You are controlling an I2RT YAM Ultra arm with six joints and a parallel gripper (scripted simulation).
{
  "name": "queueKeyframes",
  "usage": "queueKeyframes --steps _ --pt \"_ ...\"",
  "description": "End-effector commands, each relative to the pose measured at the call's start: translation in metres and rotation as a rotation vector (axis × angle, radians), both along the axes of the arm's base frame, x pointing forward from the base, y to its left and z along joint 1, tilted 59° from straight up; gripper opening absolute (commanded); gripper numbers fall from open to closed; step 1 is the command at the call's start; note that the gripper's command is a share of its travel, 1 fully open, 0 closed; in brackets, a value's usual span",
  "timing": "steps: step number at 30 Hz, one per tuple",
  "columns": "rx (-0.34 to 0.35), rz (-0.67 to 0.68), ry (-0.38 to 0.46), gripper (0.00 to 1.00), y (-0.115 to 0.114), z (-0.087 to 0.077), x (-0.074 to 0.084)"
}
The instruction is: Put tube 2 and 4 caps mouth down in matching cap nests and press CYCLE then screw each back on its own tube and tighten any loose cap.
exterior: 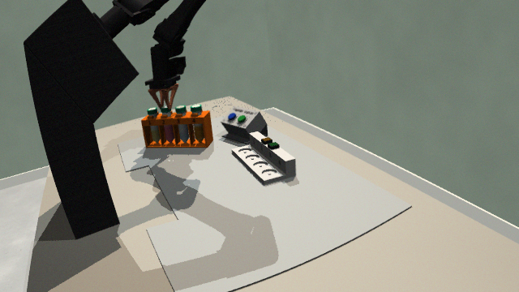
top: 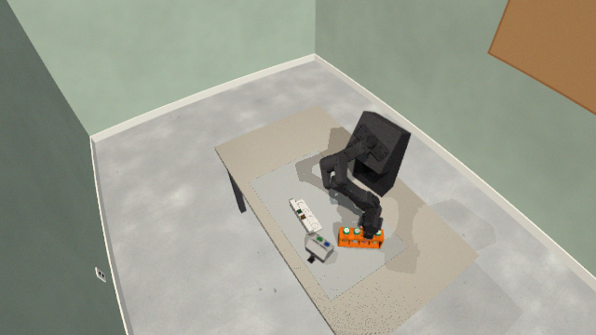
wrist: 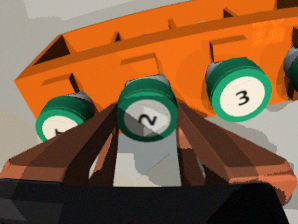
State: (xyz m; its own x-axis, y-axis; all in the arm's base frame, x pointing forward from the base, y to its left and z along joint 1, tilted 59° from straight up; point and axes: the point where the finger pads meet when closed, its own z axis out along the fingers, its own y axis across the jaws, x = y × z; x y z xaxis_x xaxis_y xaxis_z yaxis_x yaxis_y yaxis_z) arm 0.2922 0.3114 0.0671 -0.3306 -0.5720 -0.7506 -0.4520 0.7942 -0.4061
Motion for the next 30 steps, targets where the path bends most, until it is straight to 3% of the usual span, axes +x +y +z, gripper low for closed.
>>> queueKeyframes --steps 1,7,19,24,29,30 --pt "0.008 0.007 -0.004 0.00 0.003 0.003 -0.003" --pt "0.008 0.007 -0.004 0.00 0.003 0.003 -0.003" --pt "0.008 0.007 -0.004 0.00 -0.004 0.021 -0.032" --pt "0.008 0.007 -0.004 0.00 -0.004 0.021 -0.032" --pt "0.353 -0.210 0.083 0.00 -0.041 0.033 -0.015" --pt "0.353 -0.210 0.083 0.00 -0.041 0.033 -0.015"
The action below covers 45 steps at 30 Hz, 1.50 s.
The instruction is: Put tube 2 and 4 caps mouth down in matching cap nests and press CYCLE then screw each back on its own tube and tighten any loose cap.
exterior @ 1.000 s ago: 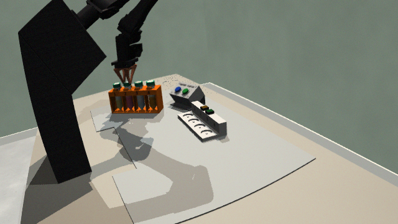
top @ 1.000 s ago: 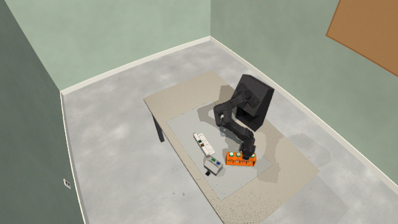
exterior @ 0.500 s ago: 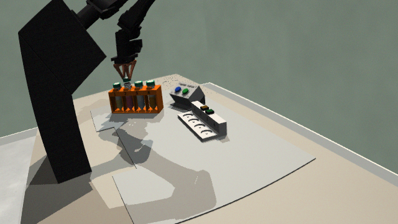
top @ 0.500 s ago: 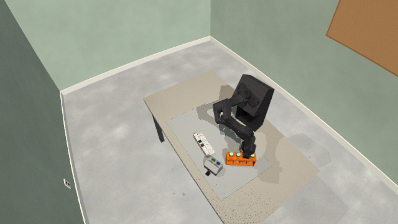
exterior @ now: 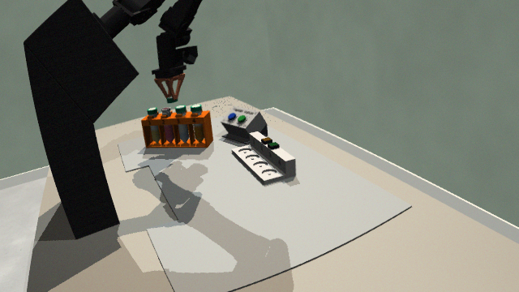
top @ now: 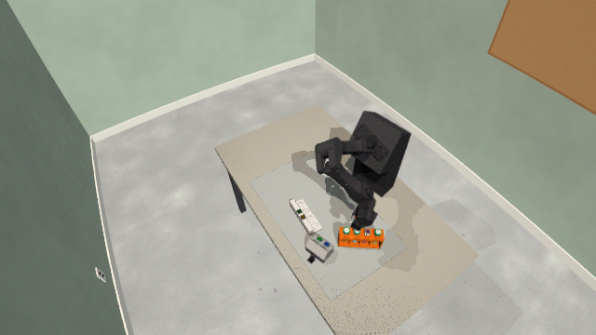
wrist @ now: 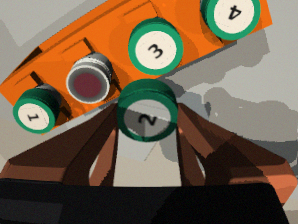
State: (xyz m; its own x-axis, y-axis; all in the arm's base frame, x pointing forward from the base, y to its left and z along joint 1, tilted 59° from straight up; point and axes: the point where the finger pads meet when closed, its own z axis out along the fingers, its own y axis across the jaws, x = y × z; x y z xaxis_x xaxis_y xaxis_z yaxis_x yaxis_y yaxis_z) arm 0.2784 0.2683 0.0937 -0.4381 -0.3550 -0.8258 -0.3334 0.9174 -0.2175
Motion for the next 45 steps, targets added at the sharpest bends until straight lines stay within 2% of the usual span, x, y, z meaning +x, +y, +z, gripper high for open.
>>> queueKeyframes --steps 1,3,4,5,8,10,25,27,38,45 --pt "0.225 -0.100 0.048 0.00 -0.005 0.009 0.002" --pt "0.348 -0.179 0.076 0.00 -0.020 0.013 0.009" --pt "0.363 -0.187 0.080 0.00 -0.020 0.013 0.009" --pt "0.428 -0.228 0.096 0.00 -0.027 0.016 0.012" --pt "0.428 -0.228 0.095 0.00 -0.049 0.023 0.022" --pt "0.428 -0.228 0.095 0.00 -0.049 0.023 0.022" --pt "0.427 -0.229 0.092 0.00 -0.159 0.058 0.072" --pt "0.427 -0.229 0.092 0.00 -0.159 0.058 0.072" --pt "0.424 -0.230 0.090 0.00 -0.238 0.084 0.108" --pt "0.424 -0.230 0.090 0.00 -0.238 0.084 0.108"
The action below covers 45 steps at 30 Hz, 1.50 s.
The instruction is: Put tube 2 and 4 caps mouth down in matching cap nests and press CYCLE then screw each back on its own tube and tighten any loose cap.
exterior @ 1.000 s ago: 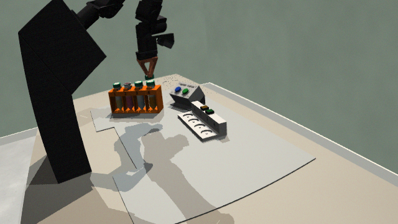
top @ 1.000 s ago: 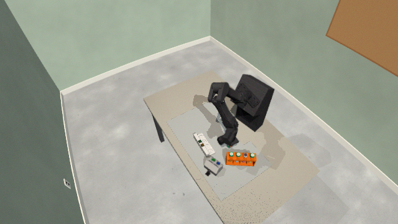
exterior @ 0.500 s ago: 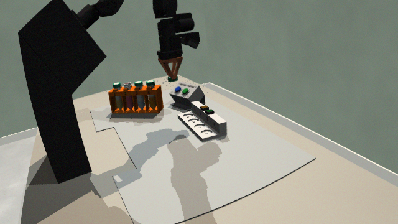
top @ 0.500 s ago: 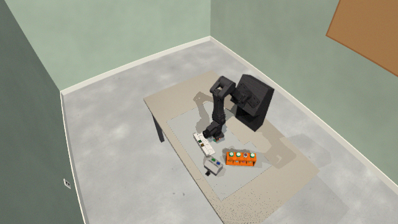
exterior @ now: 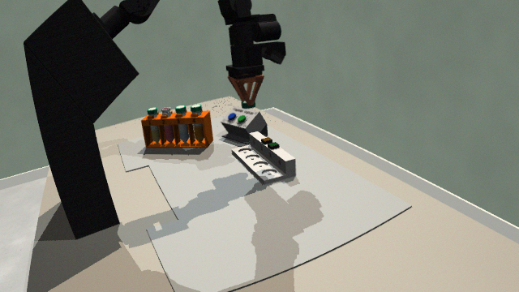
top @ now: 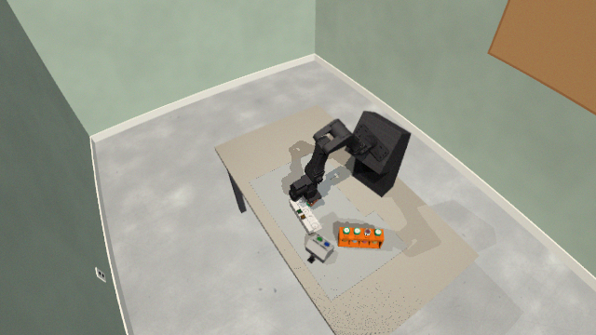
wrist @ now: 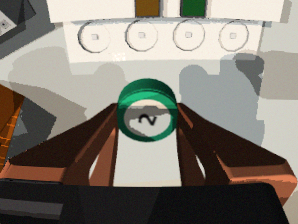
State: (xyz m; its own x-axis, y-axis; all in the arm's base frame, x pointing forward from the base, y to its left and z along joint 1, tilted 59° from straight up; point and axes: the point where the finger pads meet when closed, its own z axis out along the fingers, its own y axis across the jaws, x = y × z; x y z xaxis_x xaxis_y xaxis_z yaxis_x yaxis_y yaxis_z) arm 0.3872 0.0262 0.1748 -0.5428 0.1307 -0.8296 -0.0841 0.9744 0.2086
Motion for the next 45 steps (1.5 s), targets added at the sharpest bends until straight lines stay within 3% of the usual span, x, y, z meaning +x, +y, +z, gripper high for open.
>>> queueKeyframes --steps 1,3,14,16,31,45 --pt "0.004 0.028 -0.005 0.00 0.004 0.003 -0.001" --pt "0.004 0.028 -0.005 0.00 0.004 0.003 -0.001" --pt "0.004 0.028 -0.005 0.00 0.016 -0.026 0.044" --pt "0.004 0.028 -0.005 0.00 0.016 -0.026 0.044" --pt "0.004 0.028 -0.005 0.00 0.030 -0.062 0.106" --pt "0.004 0.028 -0.005 0.00 0.030 -0.062 0.106"
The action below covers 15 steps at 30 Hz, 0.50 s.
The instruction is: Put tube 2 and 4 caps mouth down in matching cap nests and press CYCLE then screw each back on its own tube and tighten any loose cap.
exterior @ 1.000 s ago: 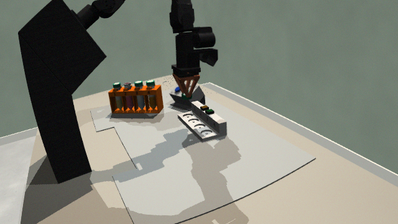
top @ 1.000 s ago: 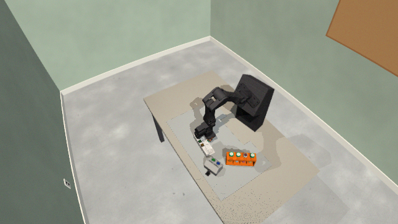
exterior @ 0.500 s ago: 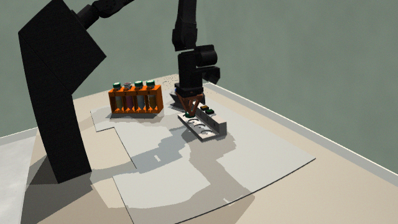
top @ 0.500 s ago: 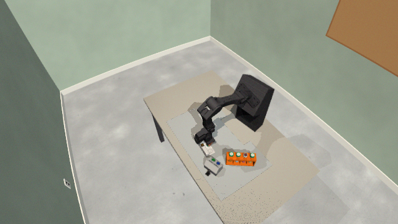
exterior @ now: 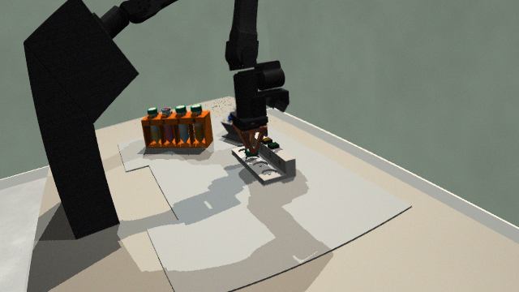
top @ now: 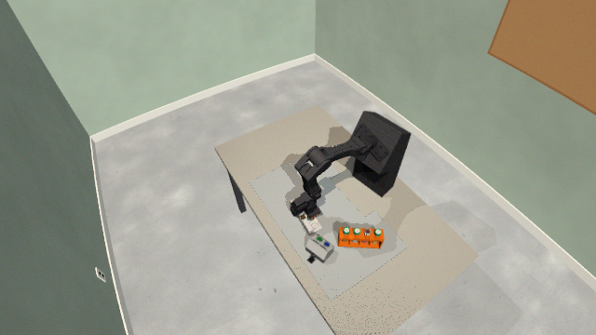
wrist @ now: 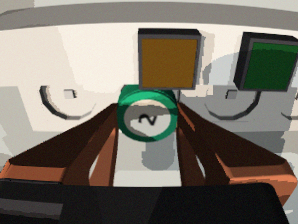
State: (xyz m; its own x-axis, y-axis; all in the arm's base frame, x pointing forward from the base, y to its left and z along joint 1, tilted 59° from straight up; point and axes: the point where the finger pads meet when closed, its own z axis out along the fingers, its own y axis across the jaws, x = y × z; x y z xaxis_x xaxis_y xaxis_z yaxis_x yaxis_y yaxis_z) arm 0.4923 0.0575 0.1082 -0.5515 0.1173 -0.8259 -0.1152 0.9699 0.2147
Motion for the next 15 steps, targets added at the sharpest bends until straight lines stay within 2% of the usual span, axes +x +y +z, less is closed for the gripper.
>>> queueKeyframes --steps 1,15 --pt "-0.001 -0.006 -0.010 0.00 -0.0018 0.0042 0.0010" --pt "-0.001 -0.006 -0.010 0.00 -0.0026 0.0034 0.0016"
